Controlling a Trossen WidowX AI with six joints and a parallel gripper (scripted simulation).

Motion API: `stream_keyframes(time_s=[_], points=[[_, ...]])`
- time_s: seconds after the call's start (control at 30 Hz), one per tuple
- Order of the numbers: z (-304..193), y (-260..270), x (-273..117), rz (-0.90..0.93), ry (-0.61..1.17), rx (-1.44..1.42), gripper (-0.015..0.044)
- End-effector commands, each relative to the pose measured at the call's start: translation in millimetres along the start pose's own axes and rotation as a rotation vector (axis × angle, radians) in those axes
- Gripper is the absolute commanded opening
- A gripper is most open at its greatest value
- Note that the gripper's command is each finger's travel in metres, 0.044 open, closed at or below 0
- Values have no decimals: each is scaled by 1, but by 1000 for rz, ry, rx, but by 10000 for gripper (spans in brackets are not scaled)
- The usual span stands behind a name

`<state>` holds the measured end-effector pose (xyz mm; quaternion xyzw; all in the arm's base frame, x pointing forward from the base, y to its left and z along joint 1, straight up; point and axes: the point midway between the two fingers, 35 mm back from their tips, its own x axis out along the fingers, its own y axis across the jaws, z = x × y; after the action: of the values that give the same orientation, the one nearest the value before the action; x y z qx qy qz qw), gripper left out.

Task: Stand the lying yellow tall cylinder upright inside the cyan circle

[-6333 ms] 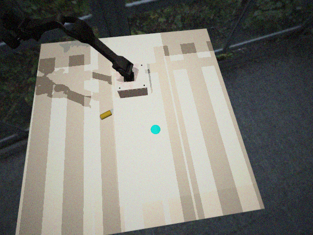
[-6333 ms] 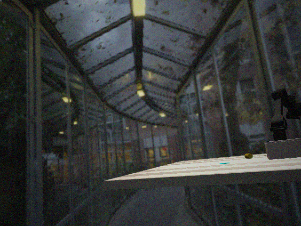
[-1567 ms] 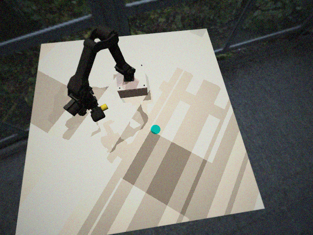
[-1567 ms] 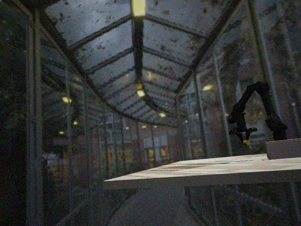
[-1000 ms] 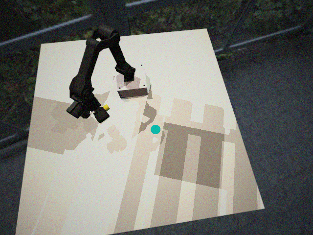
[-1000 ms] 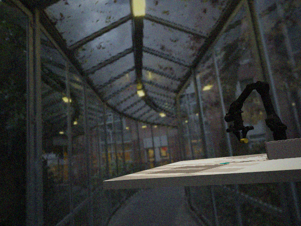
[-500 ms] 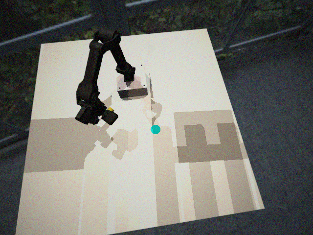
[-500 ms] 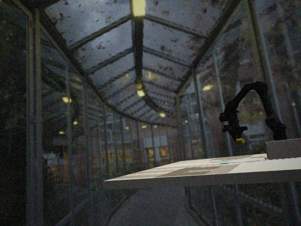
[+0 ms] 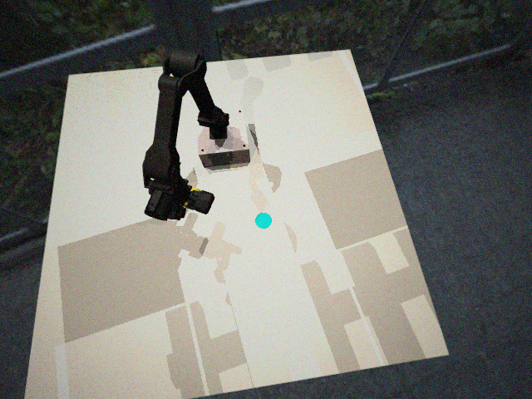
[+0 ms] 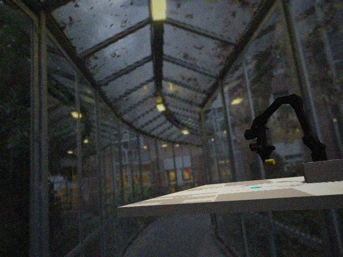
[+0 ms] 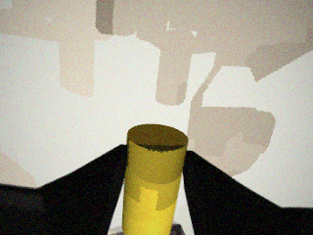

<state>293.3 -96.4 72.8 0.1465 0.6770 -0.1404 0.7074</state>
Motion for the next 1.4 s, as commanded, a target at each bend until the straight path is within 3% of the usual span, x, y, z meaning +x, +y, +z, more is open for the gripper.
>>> stream_keyframes(time_s=[0.0, 1.37], points=[[3, 12, -2, 9, -5, -72, 105], [-6, 121, -9, 16, 0, -813, 105]])
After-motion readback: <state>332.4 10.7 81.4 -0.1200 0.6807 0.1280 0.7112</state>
